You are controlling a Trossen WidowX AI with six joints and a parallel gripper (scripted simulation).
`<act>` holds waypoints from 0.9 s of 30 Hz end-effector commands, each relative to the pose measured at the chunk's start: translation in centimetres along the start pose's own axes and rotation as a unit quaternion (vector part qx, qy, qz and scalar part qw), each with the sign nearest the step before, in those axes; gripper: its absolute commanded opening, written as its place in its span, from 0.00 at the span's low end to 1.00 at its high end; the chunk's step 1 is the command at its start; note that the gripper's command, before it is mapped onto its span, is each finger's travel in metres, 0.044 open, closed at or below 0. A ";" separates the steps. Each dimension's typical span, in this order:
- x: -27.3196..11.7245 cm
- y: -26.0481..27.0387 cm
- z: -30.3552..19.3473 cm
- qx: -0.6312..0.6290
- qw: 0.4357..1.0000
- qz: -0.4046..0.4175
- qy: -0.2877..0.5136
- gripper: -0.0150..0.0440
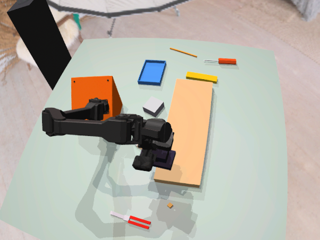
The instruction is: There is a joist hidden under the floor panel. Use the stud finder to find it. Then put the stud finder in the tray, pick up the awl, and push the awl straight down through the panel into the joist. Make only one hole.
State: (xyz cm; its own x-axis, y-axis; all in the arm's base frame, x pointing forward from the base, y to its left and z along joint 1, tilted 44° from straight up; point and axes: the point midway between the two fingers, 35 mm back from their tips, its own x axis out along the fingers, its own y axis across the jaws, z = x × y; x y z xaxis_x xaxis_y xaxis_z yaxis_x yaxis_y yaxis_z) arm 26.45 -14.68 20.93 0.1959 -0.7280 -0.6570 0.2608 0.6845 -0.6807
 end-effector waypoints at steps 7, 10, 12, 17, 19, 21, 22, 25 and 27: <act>1.3 0.7 4.8 -0.029 1.000 0.010 -0.007 0.25; 1.7 1.1 5.9 -0.037 0.999 0.012 -0.007 0.25; 1.9 1.1 6.2 -0.039 0.999 0.013 -0.007 0.25; 2.0 1.1 6.2 -0.039 0.999 0.013 -0.007 0.25; 2.3 1.1 6.1 -0.039 0.999 0.013 -0.007 0.25; 2.6 1.2 6.1 -0.039 0.999 0.013 -0.007 0.25; 2.8 1.2 6.0 -0.039 0.999 0.013 -0.007 0.25; 3.3 1.2 5.9 -0.039 0.999 0.013 -0.007 0.25; 3.7 1.2 5.9 -0.039 0.999 0.013 -0.007 0.25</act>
State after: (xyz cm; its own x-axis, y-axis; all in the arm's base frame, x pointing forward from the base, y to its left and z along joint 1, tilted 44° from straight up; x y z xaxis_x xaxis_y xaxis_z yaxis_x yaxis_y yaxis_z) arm 33.01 -16.44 20.26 0.2147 -0.7134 -0.6671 0.1886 0.7005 -0.6883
